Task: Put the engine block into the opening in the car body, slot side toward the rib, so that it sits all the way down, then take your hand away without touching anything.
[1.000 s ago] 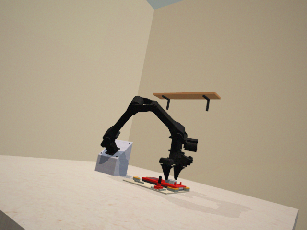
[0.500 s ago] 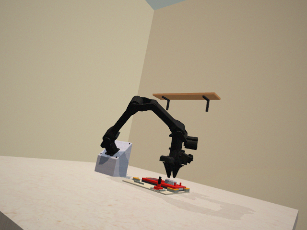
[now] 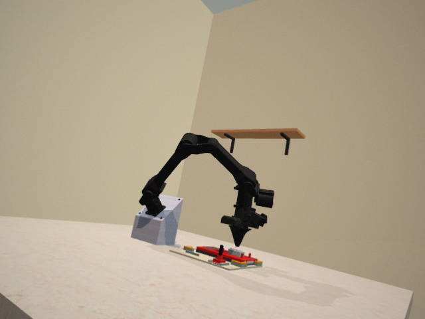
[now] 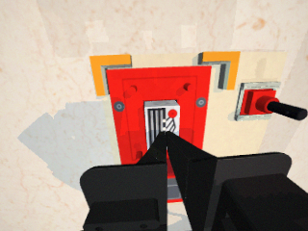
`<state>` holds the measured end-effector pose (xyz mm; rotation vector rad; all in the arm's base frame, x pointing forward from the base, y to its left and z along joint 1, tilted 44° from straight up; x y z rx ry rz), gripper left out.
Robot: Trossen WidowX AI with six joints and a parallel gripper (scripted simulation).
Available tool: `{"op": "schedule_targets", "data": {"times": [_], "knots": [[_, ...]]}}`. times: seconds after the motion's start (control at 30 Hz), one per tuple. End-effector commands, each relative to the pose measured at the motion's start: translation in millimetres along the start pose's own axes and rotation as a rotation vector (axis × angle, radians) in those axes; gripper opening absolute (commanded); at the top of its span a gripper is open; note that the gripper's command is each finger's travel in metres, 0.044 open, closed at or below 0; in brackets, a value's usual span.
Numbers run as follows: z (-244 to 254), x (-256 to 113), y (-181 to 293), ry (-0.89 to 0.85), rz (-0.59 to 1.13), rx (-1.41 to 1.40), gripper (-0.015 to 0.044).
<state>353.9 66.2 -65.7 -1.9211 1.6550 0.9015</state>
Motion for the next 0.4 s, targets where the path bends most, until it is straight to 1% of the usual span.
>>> {"op": "schedule_targets", "data": {"times": [0.0, 0.33, 0.37], "knots": [[0.2, -0.1, 0.1, -0.003, 0.002, 0.004, 0.0], [0.2, -0.1, 0.1, -0.003, 0.002, 0.004, 0.0], [0.2, -0.1, 0.1, -0.003, 0.002, 0.004, 0.0026]]}}
Point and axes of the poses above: the point midway between the two fingers, 35 mm back from their tips, its own x axis out along the fingers, its own z axis across the jaws, y = z × x, the point moved 1 cm from there along -x, back along the fingers, and after that the axes turned 11 degrees about -x, right-handed, at the moved point
